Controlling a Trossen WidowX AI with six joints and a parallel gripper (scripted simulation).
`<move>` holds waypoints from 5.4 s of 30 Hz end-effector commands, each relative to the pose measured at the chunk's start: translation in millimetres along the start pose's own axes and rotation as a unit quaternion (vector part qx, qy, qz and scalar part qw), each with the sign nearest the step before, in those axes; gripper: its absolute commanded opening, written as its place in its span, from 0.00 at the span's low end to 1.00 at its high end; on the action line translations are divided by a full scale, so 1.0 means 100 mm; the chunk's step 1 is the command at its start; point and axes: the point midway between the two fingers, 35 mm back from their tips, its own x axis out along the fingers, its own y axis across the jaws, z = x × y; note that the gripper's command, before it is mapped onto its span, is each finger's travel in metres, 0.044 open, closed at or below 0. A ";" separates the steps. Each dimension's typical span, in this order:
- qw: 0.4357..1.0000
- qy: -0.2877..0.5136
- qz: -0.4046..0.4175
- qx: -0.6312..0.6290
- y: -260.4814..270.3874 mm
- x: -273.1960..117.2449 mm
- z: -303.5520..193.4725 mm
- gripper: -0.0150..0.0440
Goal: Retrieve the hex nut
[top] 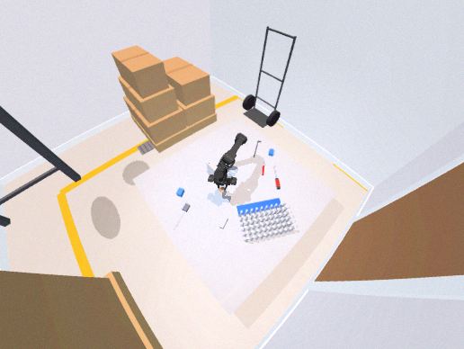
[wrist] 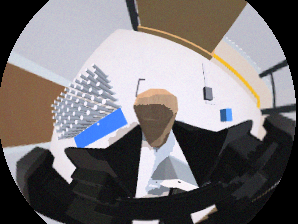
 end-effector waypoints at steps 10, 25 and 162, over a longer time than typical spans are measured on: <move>0.974 0.002 0.029 0.226 -0.43 0.02 0.15 0.25; 0.884 0.020 0.059 0.464 -0.93 0.09 0.21 0.25; 0.477 0.102 0.117 0.865 -2.20 1.29 -0.26 0.25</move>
